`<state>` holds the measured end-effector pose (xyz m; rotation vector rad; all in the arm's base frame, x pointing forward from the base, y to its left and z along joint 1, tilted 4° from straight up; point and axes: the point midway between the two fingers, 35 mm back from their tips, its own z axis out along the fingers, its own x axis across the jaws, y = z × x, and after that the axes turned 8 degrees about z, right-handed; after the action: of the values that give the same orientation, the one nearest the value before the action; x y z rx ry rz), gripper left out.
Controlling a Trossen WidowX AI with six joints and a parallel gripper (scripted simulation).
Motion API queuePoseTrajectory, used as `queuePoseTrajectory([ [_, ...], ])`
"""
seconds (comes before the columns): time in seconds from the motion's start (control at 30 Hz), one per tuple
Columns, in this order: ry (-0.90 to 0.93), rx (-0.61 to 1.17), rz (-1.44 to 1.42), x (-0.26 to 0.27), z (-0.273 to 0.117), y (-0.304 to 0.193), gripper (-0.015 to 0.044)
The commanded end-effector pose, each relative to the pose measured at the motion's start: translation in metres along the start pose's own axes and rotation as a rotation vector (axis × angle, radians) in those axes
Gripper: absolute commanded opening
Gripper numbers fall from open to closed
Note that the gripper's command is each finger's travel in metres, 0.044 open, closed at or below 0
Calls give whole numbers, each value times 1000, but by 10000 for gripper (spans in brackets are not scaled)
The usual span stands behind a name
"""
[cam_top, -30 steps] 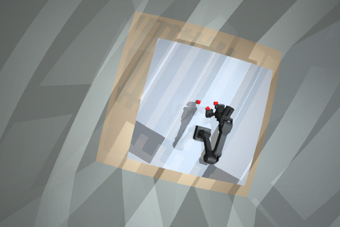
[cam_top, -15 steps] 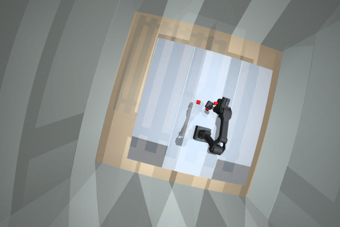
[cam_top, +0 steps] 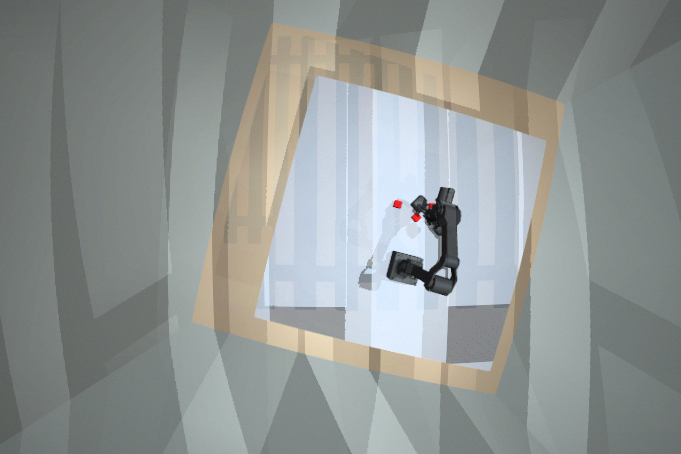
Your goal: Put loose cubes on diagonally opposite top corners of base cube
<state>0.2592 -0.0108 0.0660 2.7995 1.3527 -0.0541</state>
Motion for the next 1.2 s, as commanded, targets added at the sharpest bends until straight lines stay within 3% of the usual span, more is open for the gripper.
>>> queuePoseTrajectory([
  [0.0,-13,6,12,-1,25,0,265],
  [0.13,-14,6,12,-3,60,-1,265],
  [1.17,-14,6,12,-3,105,-2,265],
])
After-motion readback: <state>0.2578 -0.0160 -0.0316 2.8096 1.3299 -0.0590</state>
